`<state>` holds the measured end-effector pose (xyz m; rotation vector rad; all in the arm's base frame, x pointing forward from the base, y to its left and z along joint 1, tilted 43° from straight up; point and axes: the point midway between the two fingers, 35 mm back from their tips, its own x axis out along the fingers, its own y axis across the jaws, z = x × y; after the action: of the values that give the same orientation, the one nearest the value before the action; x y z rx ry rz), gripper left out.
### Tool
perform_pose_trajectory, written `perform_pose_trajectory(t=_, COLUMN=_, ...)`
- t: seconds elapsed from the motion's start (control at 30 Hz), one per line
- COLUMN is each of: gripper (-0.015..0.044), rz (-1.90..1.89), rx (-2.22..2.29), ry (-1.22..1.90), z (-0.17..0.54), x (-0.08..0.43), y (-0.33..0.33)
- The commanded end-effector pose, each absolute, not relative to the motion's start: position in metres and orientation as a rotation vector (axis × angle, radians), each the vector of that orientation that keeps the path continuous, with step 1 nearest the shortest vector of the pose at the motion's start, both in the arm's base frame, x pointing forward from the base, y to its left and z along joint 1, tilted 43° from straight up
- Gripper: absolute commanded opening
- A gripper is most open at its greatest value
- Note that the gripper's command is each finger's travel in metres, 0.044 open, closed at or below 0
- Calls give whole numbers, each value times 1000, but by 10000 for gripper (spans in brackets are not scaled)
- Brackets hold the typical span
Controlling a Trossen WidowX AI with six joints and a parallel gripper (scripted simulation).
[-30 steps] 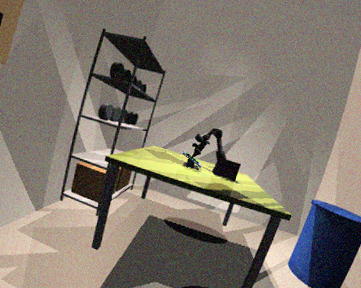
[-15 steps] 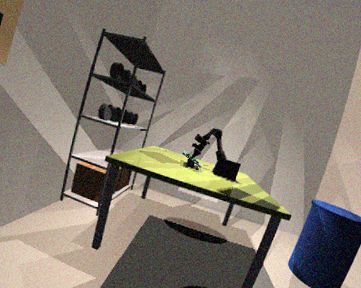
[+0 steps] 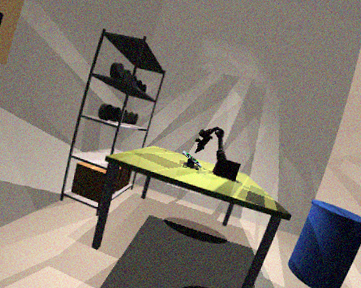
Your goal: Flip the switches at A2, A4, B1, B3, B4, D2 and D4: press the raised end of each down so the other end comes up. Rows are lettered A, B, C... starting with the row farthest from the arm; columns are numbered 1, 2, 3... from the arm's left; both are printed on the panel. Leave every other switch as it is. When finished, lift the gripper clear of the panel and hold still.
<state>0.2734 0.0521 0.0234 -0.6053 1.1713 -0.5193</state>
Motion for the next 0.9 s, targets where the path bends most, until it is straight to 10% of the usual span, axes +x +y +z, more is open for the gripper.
perform_pose_trajectory(t=0.0, gripper=0, rz=-531, rx=-597, ry=1184, z=29, x=269, y=54)
perform_pose_trajectory(t=0.87, gripper=0, rz=-526, rx=-607, ry=1158, z=43, x=276, y=-25)
